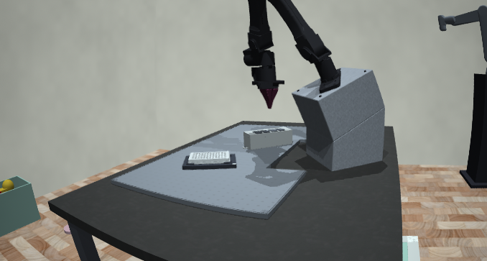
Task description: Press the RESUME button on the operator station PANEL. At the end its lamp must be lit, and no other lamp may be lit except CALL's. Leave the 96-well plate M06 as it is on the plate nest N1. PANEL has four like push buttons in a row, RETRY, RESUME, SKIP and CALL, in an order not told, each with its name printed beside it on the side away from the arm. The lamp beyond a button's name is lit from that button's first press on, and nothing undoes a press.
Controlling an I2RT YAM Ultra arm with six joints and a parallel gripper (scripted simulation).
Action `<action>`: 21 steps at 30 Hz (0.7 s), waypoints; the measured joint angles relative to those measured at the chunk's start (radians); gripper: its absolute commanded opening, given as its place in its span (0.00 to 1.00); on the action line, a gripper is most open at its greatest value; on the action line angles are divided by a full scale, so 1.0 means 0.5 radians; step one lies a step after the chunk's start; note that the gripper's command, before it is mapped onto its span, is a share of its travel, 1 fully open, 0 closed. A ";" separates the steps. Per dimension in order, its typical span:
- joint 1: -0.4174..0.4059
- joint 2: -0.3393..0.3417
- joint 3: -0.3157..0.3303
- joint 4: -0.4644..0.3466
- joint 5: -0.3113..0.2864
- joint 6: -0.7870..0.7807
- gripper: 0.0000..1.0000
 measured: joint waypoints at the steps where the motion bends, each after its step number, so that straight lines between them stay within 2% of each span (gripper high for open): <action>1: 0.000 0.000 0.000 0.000 0.000 0.000 0.00; 16: 0.000 0.002 0.000 0.005 0.000 0.001 0.00; 21: 0.022 0.050 -0.020 0.057 0.000 0.012 0.00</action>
